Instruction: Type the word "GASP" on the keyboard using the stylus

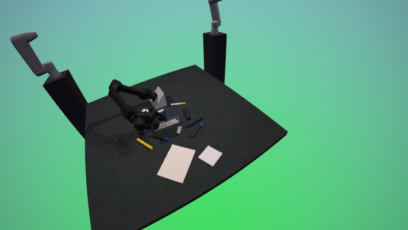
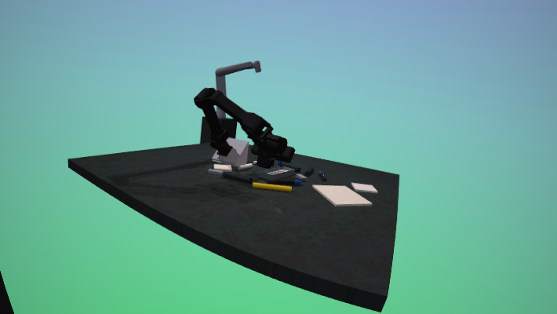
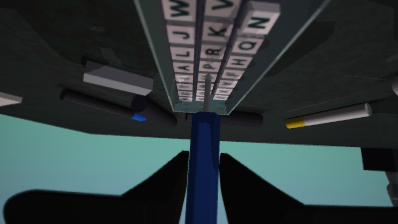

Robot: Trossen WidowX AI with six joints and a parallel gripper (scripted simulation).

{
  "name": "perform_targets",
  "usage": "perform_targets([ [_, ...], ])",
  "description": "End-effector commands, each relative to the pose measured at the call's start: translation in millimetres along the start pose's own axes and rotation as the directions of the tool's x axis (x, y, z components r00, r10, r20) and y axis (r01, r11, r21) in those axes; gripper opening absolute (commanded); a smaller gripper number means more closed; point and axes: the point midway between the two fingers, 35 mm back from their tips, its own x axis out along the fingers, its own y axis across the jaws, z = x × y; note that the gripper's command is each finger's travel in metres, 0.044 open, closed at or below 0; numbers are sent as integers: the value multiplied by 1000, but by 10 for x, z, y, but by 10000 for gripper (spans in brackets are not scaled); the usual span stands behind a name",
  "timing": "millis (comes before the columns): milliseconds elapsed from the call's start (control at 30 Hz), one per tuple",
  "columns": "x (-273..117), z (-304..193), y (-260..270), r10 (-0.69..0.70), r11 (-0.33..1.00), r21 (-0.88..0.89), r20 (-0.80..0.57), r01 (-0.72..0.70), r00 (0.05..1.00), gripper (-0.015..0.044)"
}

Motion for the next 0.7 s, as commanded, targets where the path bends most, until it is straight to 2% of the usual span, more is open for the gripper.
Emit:
perform_targets([
  [0,15,14,0,-1,1000,-3,-2,1,1000,81],
  [667,57,87,0,-1,1000,-3,-2,1,1000,81],
])
